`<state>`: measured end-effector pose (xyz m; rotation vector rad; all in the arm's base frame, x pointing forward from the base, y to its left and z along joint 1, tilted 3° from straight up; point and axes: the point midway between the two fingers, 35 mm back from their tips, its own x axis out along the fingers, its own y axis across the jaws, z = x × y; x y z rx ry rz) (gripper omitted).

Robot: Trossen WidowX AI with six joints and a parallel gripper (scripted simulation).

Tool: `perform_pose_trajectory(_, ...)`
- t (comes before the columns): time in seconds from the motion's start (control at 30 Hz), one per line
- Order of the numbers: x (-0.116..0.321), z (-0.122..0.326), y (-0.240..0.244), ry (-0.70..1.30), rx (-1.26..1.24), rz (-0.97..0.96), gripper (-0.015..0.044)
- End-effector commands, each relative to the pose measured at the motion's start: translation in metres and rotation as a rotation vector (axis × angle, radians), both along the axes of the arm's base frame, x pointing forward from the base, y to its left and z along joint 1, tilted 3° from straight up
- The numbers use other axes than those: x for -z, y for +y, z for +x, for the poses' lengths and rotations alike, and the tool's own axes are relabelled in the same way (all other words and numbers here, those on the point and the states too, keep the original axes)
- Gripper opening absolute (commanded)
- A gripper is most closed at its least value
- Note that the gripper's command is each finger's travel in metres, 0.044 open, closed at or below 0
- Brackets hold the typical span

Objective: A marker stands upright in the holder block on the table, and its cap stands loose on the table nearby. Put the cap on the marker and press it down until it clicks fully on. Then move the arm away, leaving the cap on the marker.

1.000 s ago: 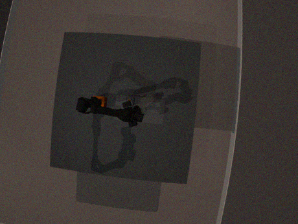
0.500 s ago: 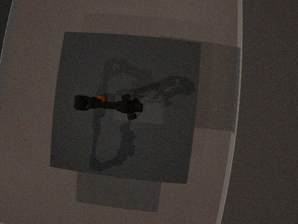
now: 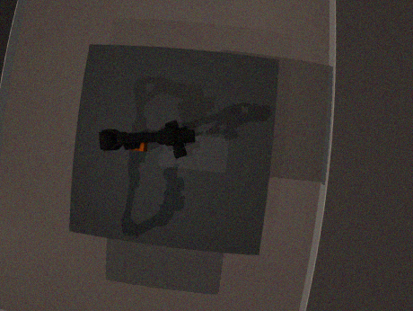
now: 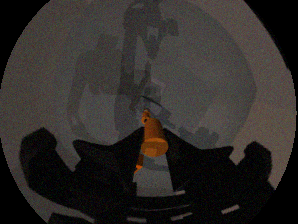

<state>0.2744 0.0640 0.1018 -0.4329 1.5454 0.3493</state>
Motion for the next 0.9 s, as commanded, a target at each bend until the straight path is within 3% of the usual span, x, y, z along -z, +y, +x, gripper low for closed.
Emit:
perform_pose_trajectory(0.0, -0.004, -0.006, 0.009, 0.0, 0.007, 0.004, 0.0)
perform_pose_trajectory(0.87, 0.025, -0.006, 0.01, 0.0, 0.008, 0.004, 0.0)
